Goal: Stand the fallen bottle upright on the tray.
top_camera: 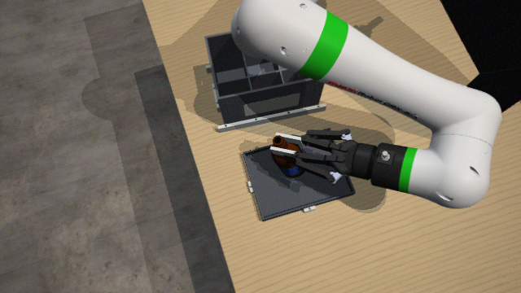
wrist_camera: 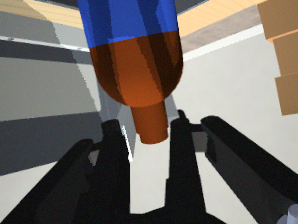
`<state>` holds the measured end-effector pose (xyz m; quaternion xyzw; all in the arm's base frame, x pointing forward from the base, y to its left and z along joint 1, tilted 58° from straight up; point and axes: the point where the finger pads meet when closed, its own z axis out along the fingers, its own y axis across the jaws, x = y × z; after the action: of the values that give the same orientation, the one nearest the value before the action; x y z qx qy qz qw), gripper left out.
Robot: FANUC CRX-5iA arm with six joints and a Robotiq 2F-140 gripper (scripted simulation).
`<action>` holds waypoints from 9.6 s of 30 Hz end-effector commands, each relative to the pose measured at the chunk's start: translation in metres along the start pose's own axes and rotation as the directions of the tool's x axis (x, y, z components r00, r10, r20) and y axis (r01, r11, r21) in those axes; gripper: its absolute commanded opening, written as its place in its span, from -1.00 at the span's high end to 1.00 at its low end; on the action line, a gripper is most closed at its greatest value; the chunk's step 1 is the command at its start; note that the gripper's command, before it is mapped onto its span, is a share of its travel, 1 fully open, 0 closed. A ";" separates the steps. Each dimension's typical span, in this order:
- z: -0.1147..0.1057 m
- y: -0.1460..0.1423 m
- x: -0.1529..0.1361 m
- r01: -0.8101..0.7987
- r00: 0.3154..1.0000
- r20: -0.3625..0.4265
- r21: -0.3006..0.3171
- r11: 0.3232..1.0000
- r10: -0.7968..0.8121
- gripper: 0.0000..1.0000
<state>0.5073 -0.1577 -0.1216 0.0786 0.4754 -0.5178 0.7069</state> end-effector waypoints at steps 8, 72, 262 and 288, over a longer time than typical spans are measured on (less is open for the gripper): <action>0.000 0.000 0.000 0.000 1.000 0.000 0.000 1.000 0.000 1.00; 0.000 0.000 0.000 0.000 1.000 0.000 0.000 1.000 0.000 -1.00; -0.034 0.000 -0.094 0.000 1.000 0.000 0.000 1.000 0.000 1.00; -0.034 0.000 -0.094 0.000 1.000 0.000 0.000 1.000 0.000 1.00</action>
<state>0.4861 -0.0757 -0.0692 0.0786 0.4754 -0.5178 0.7069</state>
